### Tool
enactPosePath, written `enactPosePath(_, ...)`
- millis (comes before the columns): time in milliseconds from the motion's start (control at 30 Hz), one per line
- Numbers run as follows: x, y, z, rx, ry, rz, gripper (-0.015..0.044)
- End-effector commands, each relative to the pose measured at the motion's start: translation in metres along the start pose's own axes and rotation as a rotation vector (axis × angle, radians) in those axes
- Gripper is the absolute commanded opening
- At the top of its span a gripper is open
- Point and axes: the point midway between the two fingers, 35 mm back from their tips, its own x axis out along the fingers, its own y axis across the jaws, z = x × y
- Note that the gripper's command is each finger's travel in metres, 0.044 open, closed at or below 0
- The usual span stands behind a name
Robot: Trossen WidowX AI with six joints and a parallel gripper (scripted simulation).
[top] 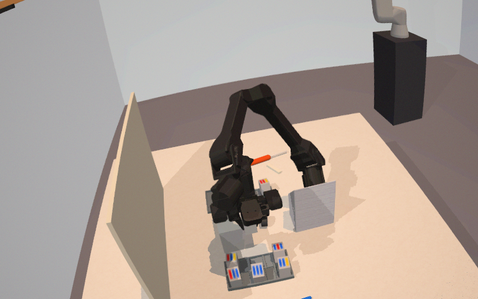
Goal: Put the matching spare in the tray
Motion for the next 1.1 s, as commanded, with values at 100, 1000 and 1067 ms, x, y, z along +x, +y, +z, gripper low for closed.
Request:
enactPosePath(100, -0.010, -0.017, -0.019, 0.001, -0.024, 0.004, 0.0000)
enactPosePath(1000, -0.013, -0.091, -0.222, -0.003, -0.051, -0.016, 0.0000)
enactPosePath(1067, -0.012, -0.091, -0.239, -0.001, -0.046, -0.016, 0.0000)
